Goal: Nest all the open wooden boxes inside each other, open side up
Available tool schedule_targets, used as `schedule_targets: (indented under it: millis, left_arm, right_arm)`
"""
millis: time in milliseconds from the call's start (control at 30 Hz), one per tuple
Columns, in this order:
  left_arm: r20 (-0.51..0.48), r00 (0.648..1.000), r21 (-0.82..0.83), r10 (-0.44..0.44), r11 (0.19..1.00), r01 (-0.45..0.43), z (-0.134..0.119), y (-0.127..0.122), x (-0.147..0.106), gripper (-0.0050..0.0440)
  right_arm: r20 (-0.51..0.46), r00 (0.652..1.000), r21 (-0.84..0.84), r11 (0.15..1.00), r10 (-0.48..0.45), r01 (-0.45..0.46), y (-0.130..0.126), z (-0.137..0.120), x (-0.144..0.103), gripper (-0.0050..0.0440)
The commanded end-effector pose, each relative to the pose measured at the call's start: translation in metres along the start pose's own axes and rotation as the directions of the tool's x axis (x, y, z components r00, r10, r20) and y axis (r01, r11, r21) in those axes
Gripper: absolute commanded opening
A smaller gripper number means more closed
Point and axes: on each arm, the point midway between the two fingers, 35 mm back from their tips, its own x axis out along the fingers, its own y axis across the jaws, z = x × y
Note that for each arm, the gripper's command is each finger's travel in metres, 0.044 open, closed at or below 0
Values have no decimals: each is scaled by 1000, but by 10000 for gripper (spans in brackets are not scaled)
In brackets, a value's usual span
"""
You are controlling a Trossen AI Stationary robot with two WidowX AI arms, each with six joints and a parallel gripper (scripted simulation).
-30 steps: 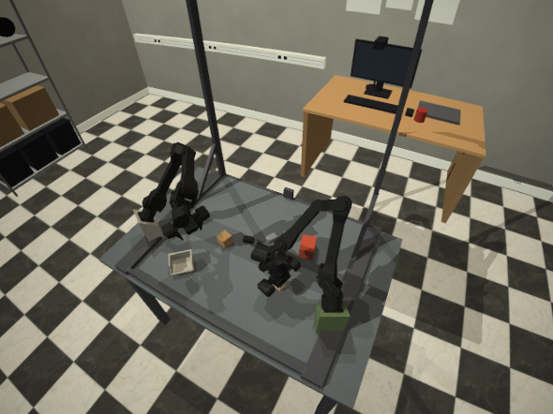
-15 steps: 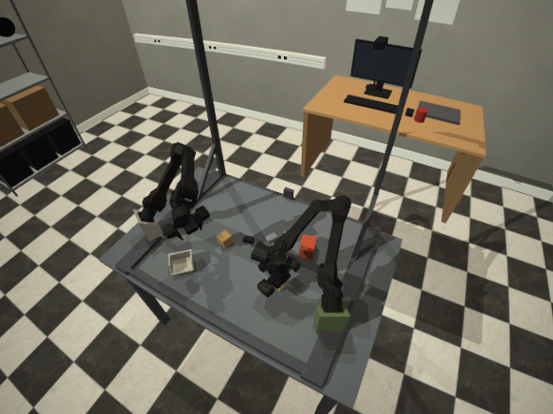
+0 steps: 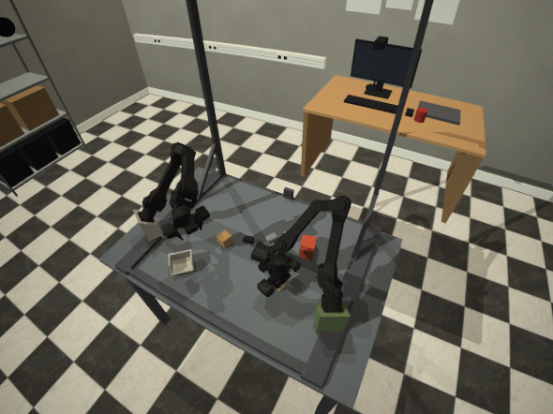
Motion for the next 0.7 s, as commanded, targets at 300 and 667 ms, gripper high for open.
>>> schedule_targets:
  millis: [300,667]
  left_arm:
    - [17,1000,20,12,1000,-12,8,2,-38,110]
    - [20,1000,19,11,1000,-11,7,0,-64,110]
  right_arm:
    - [13,1000,-10,1000,4,-3,2,3,-3,400]
    - [13,1000,-10,1000,4,-3,2,3,-3,400]
